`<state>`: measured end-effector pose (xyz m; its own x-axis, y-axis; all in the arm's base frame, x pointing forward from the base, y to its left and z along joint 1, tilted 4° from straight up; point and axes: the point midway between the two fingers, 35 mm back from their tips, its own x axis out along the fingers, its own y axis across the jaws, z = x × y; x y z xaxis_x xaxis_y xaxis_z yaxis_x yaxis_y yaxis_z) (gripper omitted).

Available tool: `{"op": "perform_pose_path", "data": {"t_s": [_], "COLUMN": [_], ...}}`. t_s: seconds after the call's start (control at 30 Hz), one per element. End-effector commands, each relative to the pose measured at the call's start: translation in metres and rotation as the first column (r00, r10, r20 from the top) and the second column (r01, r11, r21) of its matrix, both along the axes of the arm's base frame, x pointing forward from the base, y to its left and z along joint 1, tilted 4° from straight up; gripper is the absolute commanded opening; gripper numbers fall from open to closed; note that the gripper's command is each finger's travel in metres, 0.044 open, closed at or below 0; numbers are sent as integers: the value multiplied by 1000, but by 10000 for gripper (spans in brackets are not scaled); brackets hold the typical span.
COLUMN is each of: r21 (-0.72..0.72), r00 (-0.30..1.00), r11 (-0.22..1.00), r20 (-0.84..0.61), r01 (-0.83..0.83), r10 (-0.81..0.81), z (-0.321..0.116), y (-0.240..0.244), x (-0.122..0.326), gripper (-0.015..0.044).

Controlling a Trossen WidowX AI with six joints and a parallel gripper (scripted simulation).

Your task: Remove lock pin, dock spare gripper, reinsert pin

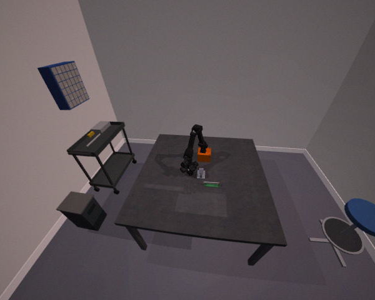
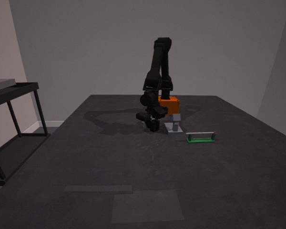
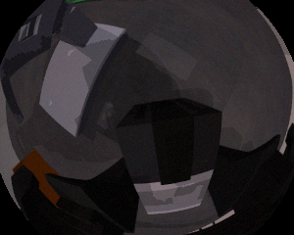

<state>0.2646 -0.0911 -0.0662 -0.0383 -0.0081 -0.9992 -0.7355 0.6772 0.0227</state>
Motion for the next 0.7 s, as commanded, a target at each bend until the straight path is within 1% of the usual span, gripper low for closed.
{"op": "perform_pose_path", "data": {"t_s": [0.0,0.07,0.27,0.57,0.67], "r21": [-5,-5,-5,-5,-5], "r00": [1000,1000,1000,1000,1000], "r11": [1000,1000,1000,1000,1000], "r20": [-2,-2,-1,-1,-1], "r01": [2,2,2,2,2], "r10": [-2,-2,-2,-2,-2], "z": [0,0,9,47,50], "y": [-1,-1,-1,-1,0], "x": [-1,-1,0,2,2], "gripper": [170,157,0,0,0]}}
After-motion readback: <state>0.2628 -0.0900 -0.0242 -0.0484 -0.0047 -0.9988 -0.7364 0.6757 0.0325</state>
